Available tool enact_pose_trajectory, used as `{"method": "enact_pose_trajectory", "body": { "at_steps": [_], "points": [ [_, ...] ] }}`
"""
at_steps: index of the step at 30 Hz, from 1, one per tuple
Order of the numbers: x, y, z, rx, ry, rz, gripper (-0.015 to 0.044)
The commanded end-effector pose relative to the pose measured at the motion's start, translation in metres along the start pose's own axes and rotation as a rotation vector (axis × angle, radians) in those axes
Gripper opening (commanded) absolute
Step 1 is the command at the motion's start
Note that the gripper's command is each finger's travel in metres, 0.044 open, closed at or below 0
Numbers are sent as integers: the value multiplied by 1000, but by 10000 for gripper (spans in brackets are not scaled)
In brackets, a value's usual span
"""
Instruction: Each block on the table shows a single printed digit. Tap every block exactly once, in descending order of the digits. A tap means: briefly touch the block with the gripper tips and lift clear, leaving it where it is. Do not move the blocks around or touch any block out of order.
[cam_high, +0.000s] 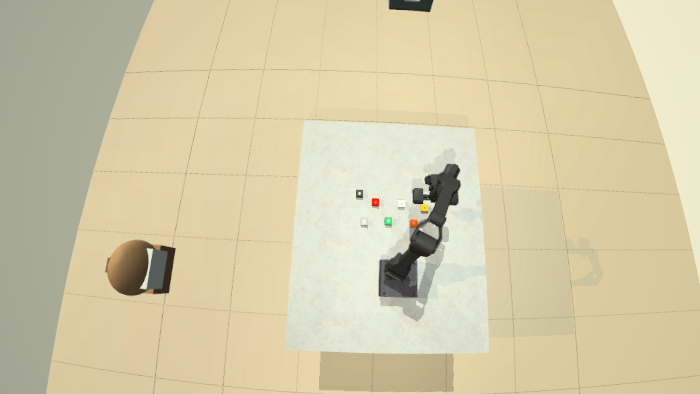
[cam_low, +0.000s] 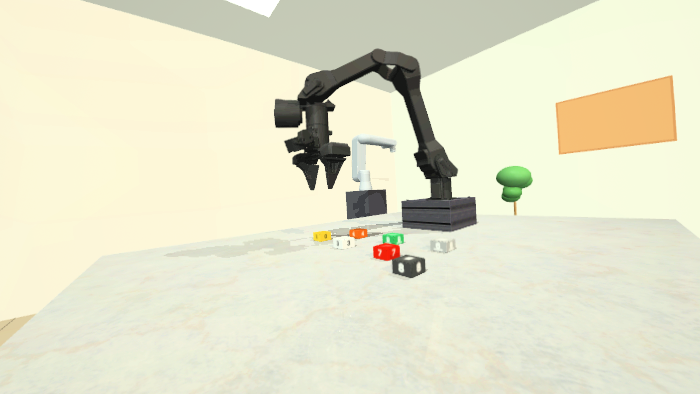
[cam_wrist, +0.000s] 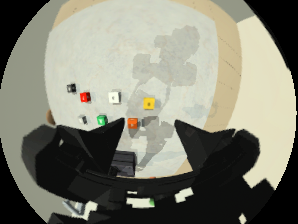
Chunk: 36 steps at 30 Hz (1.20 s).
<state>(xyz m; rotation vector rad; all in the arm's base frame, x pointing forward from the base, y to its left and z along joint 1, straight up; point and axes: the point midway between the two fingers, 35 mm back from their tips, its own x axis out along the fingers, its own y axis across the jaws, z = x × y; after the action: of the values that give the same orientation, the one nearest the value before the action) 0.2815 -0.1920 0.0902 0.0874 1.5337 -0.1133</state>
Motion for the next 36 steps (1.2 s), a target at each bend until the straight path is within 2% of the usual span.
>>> {"method": "enact_pose_trajectory", "body": {
  "at_steps": [1,12,17,23,31,33,36],
  "points": [
    [1,-3,-1,-4,6,2,400],
    [1,0,-1,-4,6,3,400],
    [-3,76,-12,-4,6,10,400],
    [-2,161,-54,-4,10,19,400],
    [0,177,-68,-4,11,21,400],
    [11,178,-66,-4,11,21,348],
    [59,179,-66,-4,11,21,269]
  ]
}}
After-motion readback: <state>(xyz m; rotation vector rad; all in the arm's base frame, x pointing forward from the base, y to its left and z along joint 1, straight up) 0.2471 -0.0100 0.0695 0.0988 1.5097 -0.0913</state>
